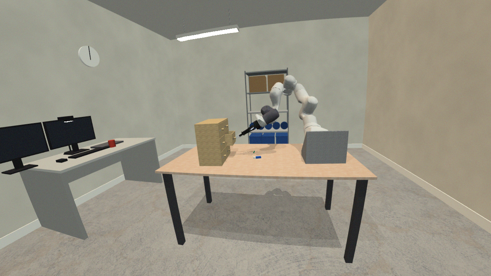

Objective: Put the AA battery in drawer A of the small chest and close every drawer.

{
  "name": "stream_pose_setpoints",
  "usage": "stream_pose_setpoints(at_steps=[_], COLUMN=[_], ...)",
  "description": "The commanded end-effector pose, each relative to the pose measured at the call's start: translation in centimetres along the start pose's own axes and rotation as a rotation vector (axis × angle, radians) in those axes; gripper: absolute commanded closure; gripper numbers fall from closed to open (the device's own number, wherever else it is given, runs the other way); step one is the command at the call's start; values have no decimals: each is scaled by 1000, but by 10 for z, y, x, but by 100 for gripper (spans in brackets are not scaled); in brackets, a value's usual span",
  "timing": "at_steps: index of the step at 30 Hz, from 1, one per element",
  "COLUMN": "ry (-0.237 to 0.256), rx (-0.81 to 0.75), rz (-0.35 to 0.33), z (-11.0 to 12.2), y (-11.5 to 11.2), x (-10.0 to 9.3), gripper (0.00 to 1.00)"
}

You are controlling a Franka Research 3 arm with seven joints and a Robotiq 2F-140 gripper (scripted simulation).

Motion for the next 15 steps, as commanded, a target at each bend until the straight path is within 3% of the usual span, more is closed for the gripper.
stream_pose_setpoints(at_steps=[1,15], ry=[2,2], rx=[-5,-5], rz=[-7,-7], z=[1,3], y=[1,12], x=[6,25], gripper=[100,100])
Point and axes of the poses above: the point where the finger pads meet when closed, its own x axis out along the fingers, its own z axis across the jaws, y = z × x, the point moved 9 cm from there along -x, back along the fingers, and after that the axes turned 8 degrees about -x, right-handed, at the moved point
